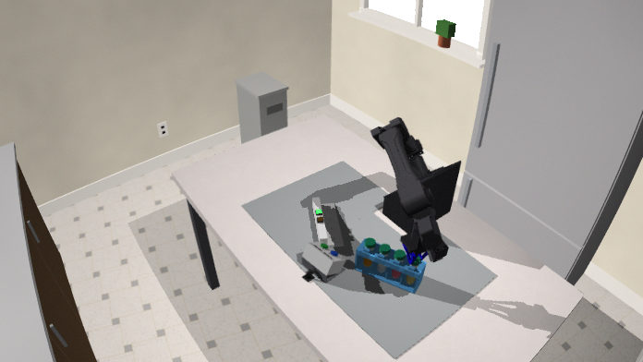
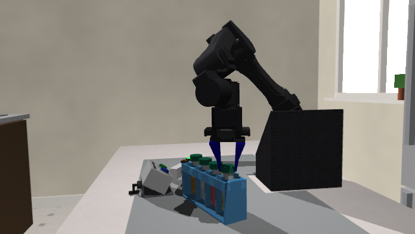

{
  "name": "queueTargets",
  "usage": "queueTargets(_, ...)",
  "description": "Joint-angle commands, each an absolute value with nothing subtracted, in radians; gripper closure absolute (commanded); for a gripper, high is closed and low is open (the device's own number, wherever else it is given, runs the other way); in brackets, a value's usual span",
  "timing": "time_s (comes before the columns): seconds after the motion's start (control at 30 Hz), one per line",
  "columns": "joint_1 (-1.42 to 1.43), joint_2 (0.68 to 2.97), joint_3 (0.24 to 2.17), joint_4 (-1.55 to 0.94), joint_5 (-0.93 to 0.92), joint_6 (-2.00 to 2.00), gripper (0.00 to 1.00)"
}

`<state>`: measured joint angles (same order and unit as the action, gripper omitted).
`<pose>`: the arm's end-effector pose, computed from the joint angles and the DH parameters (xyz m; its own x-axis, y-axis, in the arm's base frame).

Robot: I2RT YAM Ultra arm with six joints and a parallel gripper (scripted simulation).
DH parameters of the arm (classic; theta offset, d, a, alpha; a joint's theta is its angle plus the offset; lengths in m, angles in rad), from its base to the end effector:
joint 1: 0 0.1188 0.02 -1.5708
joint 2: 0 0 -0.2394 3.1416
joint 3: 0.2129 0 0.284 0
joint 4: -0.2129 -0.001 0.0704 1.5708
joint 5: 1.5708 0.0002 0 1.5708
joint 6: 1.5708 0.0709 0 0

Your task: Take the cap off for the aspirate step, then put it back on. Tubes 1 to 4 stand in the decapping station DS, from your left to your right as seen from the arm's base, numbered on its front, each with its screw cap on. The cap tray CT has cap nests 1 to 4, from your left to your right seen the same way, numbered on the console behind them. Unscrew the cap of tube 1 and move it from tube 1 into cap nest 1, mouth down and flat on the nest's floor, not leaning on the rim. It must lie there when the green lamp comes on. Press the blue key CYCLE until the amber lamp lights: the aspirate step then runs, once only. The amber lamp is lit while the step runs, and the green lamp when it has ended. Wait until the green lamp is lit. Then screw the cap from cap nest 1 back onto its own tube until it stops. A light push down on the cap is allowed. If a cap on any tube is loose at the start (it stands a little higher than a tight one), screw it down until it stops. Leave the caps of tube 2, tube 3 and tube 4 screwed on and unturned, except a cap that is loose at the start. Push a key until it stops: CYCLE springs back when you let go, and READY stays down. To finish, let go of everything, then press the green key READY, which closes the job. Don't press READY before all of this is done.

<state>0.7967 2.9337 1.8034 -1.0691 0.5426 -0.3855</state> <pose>0.2699 0.2251 -0.1632 -0.2139 -0.6794 0.7019 -0.9767 0.1361 -0.1659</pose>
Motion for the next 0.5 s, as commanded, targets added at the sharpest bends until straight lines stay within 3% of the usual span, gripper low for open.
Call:
queueTargets(0.0, 0.803, 2.925, 1.808, -1.069, 0.542, -0.388, 1.0)
queueTargets(0.47, 0.802, 2.926, 1.807, -1.067, 0.542, -0.089, 1.0)
